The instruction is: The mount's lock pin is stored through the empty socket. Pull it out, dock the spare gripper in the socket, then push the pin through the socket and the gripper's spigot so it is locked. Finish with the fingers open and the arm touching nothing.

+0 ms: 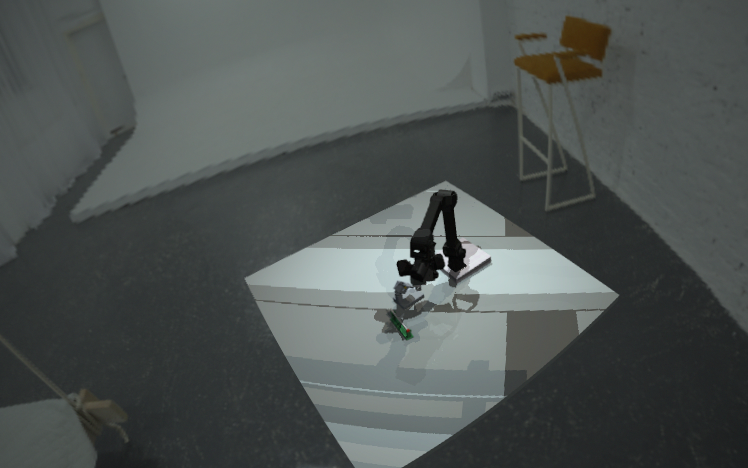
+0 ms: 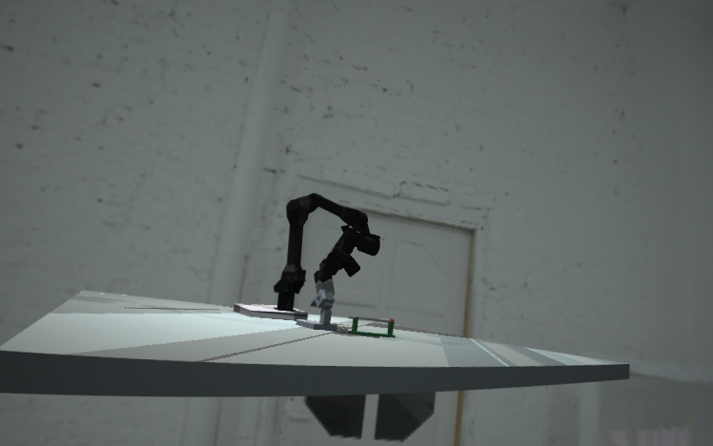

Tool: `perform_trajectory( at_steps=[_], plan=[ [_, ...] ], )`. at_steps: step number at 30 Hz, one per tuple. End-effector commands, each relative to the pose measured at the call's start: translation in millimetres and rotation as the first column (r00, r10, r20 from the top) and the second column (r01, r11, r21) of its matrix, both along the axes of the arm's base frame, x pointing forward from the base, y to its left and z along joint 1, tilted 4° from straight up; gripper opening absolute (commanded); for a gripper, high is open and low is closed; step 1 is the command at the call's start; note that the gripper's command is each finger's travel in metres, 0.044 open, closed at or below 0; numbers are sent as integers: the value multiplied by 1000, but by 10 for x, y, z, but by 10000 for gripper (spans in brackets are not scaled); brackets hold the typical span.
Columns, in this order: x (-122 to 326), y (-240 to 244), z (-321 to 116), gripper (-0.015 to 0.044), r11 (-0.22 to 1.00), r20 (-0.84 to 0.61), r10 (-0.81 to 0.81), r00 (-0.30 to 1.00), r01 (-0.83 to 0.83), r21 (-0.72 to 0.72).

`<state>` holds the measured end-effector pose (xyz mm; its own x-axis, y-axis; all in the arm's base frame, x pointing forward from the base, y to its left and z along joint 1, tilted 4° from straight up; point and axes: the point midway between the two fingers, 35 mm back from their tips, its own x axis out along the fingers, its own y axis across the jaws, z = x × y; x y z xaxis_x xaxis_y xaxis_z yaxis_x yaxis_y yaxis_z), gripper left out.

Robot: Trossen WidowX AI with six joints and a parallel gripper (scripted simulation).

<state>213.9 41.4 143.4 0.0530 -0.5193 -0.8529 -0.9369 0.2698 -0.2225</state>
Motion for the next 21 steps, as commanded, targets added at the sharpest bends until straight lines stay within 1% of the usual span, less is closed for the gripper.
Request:
perform_trajectory(
  at_steps=[1, 12, 21],
  plan=[
    [-71, -47, 69, 0, 998, 62, 15, 998, -11, -57],
    [-238, -159, 172, 0, 976, 222, 97, 970, -49, -213],
    [-323, -232, 265, 0, 947, 364, 196, 910, -79, -313]
  ],
)
